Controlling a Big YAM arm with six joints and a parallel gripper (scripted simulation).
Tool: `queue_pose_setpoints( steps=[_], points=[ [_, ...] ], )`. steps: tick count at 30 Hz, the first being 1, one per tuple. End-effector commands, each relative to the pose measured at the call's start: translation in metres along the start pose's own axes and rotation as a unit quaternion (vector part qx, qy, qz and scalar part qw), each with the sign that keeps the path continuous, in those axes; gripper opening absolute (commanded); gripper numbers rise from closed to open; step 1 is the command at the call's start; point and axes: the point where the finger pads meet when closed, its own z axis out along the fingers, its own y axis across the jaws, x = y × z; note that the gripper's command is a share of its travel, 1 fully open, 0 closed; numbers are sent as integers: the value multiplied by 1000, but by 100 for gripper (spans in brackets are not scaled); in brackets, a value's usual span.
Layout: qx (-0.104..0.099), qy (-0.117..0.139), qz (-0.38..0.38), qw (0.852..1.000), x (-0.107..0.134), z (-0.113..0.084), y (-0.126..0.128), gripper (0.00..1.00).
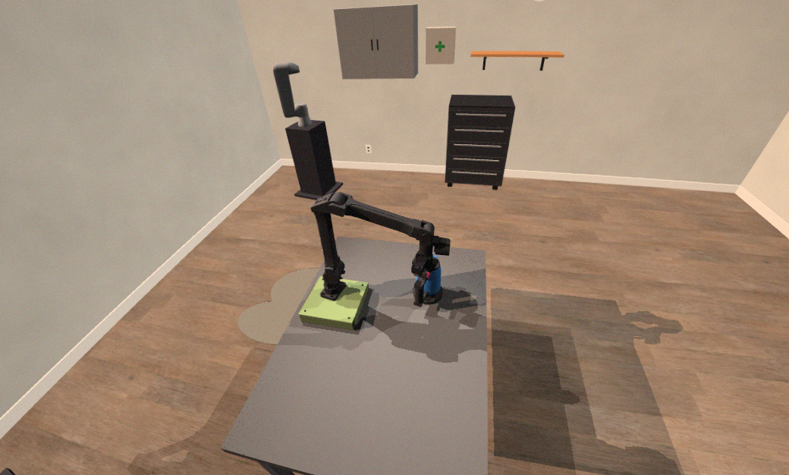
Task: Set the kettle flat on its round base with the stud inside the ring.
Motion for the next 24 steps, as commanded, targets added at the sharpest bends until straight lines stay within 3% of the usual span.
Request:
queue_pose_setpoints(
  steps=[1,7,24],
  points=[
    [-52,16,-3,998,15,-41,15,0],
    [-36,12,-2,999,15,-28,3,0],
    [-41,13,1,999,14,-32,6,0]
  ],
)
